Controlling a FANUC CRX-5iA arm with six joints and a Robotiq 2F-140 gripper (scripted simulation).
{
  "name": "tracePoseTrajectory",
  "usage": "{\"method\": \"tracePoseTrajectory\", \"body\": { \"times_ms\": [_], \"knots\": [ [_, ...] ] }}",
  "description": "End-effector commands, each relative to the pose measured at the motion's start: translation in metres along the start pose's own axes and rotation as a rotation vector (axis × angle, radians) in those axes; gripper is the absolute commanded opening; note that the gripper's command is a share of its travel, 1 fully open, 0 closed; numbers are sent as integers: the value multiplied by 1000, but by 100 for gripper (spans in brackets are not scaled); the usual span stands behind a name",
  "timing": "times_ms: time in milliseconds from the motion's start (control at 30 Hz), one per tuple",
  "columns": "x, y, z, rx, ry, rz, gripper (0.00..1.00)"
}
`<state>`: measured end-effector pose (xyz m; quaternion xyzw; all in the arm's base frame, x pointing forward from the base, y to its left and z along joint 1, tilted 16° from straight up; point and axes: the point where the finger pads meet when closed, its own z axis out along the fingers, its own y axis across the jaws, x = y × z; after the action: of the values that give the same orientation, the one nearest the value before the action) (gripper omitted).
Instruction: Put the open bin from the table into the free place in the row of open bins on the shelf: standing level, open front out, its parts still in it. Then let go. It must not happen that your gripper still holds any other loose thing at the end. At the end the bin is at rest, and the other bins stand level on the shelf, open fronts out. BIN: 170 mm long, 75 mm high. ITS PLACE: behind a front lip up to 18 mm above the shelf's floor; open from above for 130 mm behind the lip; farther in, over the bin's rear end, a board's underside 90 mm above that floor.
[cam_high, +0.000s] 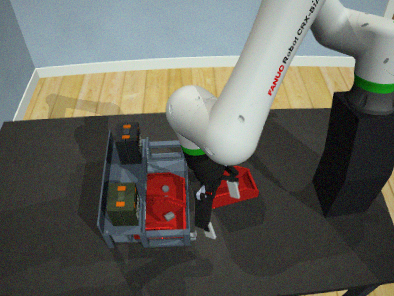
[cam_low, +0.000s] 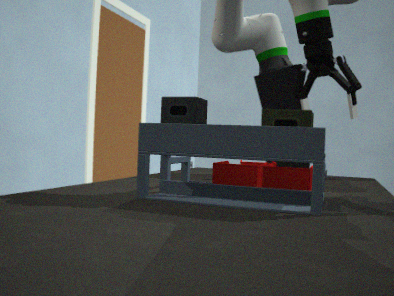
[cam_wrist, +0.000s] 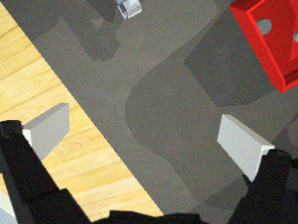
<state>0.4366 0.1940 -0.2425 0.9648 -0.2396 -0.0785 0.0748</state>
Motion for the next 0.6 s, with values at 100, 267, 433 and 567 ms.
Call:
{"method": "tracePoseTrajectory", "body": {
  "times_ms": [100, 267, 433, 567],
  "knots": [
    [29, 43, -2, -43, 90, -114, 100],
    [49, 81, -5, -85, 161, -252, 100],
    [57, 108, -7, -114, 205, -376, 100],
    [58, 124, -7, -131, 227, -470, 100]
  ]
}}
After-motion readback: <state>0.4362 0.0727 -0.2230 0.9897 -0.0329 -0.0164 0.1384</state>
